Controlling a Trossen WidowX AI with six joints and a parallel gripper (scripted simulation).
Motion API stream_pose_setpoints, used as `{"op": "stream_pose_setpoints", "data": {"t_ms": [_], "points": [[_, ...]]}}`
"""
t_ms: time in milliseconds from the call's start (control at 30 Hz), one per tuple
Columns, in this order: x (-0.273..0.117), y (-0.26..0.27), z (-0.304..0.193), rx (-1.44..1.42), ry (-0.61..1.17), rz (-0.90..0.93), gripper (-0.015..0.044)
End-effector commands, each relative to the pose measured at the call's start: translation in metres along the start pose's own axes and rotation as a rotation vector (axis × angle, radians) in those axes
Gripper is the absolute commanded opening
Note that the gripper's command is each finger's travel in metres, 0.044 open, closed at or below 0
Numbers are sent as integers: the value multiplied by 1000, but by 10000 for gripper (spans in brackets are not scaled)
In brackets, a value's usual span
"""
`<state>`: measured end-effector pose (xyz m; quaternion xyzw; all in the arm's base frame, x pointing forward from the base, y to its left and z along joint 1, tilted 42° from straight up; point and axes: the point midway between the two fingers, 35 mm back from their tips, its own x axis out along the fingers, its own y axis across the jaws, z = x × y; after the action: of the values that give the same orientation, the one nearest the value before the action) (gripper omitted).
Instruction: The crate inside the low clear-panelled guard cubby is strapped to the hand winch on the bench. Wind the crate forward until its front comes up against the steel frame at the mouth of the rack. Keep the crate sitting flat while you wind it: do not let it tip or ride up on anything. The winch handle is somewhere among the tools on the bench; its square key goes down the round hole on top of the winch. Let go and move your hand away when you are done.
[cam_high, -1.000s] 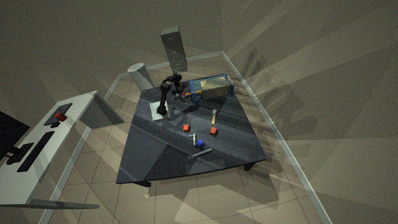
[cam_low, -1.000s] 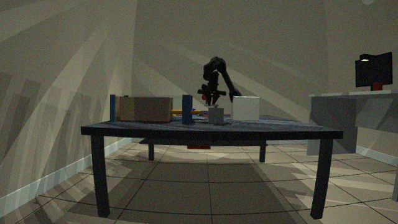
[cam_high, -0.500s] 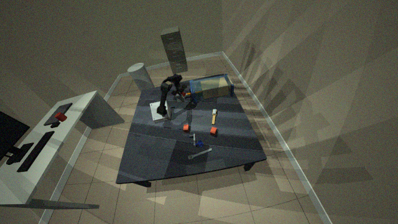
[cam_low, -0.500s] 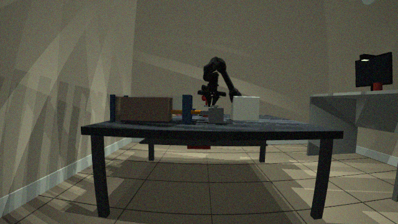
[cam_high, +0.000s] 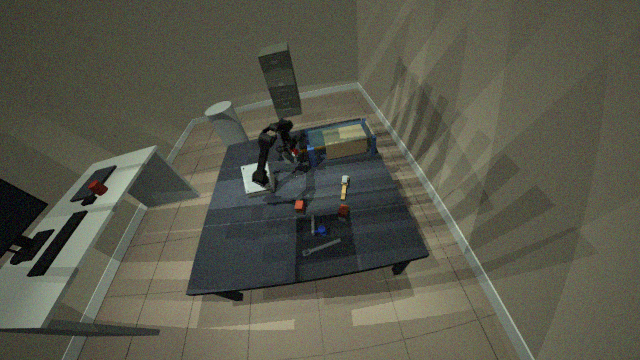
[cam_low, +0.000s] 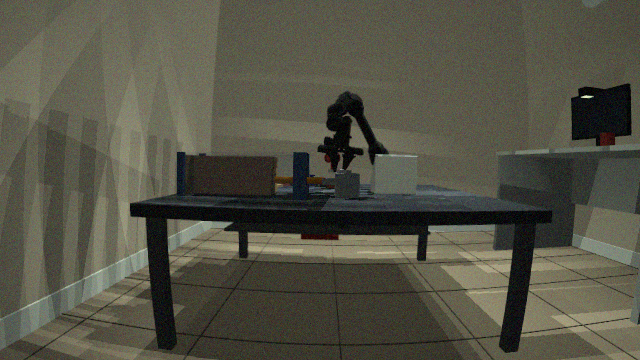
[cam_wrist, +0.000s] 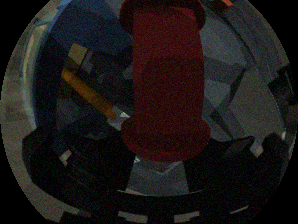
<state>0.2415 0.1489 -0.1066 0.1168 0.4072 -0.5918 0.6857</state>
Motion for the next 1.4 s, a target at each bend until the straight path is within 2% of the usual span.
{"op": "stream_pose_setpoints", "data": {"t_ms": [0, 167, 400, 733, 1267, 1367], "points": [[0, 0, 0, 0, 0, 0, 315], [0, 0, 0, 0, 0, 0, 440], [-13, 3, 0, 0, 12, -1, 440], [-127, 2, 13, -1, 109, -19, 440], [-126, 1, 14, -9, 103, -23, 440], [-126, 1, 14, -9, 103, -23, 361]]}}
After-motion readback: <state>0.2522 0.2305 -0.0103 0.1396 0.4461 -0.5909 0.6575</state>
